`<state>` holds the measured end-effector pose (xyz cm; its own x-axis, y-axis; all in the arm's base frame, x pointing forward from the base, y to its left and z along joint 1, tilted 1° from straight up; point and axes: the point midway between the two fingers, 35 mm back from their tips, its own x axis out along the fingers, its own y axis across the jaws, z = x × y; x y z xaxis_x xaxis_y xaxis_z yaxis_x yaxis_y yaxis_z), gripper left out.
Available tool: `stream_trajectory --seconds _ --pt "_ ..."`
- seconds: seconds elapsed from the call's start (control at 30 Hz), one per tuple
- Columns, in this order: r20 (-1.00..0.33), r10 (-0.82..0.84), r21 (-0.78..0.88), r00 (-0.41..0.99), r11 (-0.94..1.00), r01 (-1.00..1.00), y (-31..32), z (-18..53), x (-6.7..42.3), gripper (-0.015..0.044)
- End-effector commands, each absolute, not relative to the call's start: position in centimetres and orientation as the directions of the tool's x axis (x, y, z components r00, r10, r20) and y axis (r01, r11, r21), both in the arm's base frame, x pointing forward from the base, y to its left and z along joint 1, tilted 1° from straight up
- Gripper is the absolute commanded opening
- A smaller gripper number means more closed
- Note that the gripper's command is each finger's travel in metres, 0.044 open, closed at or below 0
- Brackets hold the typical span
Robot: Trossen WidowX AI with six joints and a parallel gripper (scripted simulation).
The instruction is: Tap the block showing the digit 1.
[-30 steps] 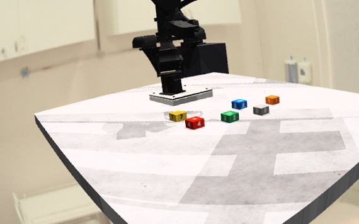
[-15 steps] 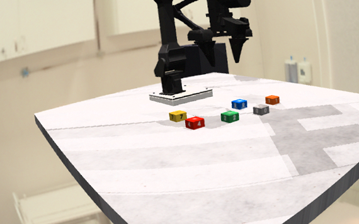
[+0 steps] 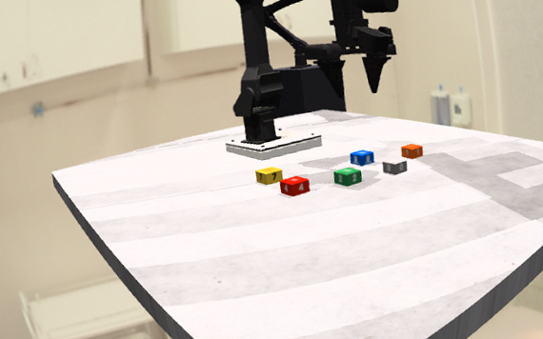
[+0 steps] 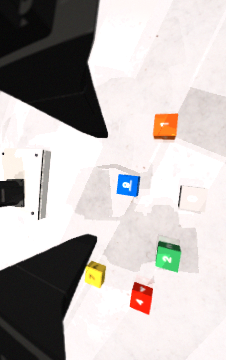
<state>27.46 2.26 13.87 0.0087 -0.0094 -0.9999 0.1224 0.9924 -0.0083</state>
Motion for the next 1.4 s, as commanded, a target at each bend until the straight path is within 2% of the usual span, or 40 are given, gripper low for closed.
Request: stream_trajectory --seconds 0.0,0.23,0.5,1.2,1.37 --pt "-1.000 -0.010 -0.009 0.008 0.992 0.125 2.3 13.9 27.5 0.0400" --pt "-1.000 -0.010 -0.009 0.009 0.992 0.125 2.9 14.0 28.1 0.0400" --pt "-1.000 -0.002 -0.001 0.013 0.992 0.125 11.6 14.0 33.5 0.0400" --pt "-1.000 -0.002 -0.001 0.013 0.992 0.125 11.8 14.0 33.6 0.0400" --pt "-1.000 -0.002 -0.001 0.013 0.992 0.125 11.9 9.2 34.0 0.0269"
